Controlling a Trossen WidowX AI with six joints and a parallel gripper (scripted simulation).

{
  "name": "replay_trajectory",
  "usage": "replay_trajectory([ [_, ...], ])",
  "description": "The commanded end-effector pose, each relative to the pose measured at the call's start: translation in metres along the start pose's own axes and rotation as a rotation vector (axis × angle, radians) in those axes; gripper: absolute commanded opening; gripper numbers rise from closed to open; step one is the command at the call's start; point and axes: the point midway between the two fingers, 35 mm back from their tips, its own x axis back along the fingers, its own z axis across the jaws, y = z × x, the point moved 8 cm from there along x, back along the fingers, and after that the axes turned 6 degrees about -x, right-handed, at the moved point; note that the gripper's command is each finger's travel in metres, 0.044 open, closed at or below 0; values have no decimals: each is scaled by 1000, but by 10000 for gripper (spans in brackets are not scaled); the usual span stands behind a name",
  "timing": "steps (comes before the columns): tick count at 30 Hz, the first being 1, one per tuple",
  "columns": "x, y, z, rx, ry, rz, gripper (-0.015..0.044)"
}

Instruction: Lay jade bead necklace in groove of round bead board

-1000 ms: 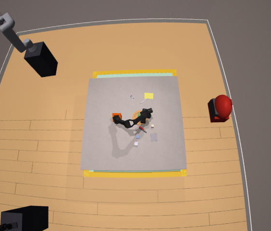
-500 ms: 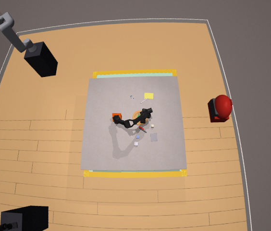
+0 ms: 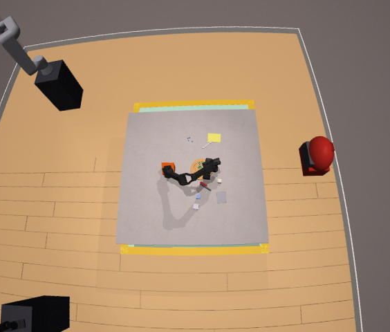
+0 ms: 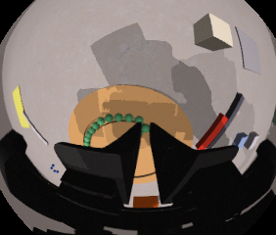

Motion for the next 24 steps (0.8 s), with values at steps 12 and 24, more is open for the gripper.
replay_trajectory([
  [12, -2, 3, 0, -5, 4, -6, 52],
  [24, 0, 2, 0, -1, 2, -7, 368],
])
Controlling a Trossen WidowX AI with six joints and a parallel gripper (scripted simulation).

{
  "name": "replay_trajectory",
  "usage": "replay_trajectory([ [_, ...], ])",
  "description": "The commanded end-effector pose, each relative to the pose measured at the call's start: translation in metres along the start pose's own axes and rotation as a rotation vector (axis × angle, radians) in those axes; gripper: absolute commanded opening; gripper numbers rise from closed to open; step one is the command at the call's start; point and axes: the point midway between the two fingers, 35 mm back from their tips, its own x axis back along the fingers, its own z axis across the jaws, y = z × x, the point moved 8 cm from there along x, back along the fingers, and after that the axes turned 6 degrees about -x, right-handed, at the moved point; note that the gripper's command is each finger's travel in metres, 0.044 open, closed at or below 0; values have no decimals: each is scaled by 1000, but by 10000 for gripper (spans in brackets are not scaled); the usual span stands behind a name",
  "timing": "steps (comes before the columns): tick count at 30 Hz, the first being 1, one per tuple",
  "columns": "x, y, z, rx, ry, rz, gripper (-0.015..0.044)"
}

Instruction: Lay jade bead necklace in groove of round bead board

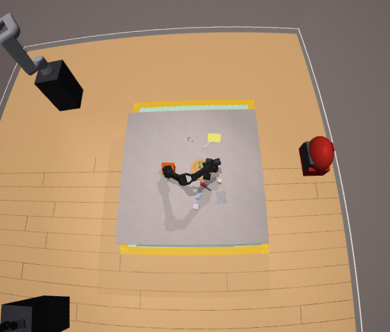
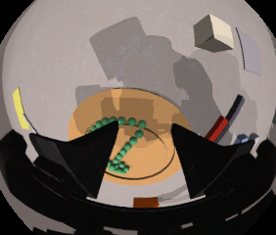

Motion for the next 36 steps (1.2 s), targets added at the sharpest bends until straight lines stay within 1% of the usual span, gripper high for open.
replay_trajectory([
  [1, 4, 0, 0, 4, -2, -1, 394],
  [3, 1, -1, 0, 6, -3, 3, 440],
  [30, 4, -1, 0, 5, -3, -2, 440],
  [32, 9, -3, 1, 16, -2, -1, 387],
  [36, 33, -11, 5, 80, -1, 0, 282],
])
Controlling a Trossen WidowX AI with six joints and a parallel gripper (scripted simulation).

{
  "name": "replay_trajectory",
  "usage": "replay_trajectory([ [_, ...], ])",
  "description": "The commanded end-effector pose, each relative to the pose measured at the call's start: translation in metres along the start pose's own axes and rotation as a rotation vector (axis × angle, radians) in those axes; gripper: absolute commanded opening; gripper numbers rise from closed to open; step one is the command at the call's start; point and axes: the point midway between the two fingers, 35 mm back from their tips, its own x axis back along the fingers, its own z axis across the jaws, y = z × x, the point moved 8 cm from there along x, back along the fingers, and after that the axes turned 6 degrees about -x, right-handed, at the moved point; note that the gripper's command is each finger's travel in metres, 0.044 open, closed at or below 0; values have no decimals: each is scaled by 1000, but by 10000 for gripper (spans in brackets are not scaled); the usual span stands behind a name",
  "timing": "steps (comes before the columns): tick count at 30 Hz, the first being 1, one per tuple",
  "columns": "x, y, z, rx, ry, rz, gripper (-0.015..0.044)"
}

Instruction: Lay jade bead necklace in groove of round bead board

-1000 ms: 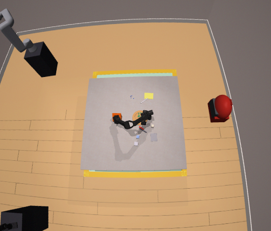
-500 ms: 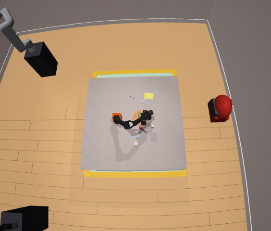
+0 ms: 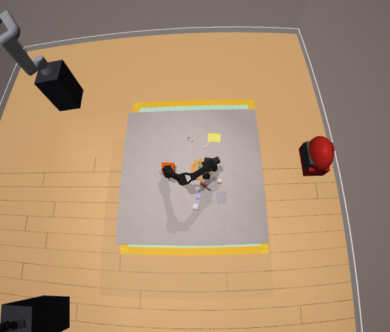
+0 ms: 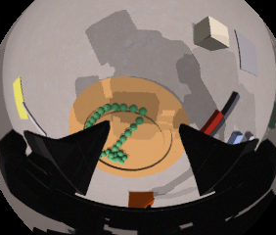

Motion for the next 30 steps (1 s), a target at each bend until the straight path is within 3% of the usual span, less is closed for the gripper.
replay_trajectory([
  [1, 23, -4, 5, 36, 13, -18, 256],
  [6, 20, -4, 5, 39, 13, -18, 125],
  [7, 16, -4, 5, 39, 13, -18, 120],
  [30, -11, -3, 6, 38, 12, -20, 120],
])
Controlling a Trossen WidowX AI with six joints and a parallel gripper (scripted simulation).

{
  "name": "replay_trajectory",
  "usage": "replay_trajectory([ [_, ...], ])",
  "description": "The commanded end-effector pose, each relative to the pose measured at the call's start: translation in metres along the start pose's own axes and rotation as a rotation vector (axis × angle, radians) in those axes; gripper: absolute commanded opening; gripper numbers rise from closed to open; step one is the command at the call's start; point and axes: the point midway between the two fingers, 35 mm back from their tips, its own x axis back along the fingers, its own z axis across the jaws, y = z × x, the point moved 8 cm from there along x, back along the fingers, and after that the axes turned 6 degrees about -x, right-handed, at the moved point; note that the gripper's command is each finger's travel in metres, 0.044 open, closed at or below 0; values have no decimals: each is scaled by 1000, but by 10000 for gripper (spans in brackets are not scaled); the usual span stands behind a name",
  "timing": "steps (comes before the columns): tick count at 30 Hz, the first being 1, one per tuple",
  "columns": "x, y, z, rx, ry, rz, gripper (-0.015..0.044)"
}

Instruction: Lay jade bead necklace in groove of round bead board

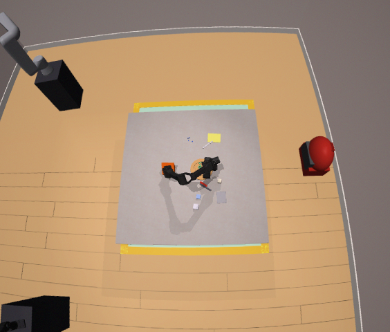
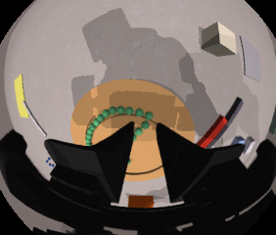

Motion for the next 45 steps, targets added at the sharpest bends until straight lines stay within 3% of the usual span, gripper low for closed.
replay_trajectory([
  [1, -7, -2, 0, 11, -6, 3, 120],
  [7, -11, -3, 0, 12, -7, 4, 120],
  [12, -9, -1, -1, 1, -2, 3, 0],
  [45, -3, -3, 0, 12, -7, 4, 0],
])
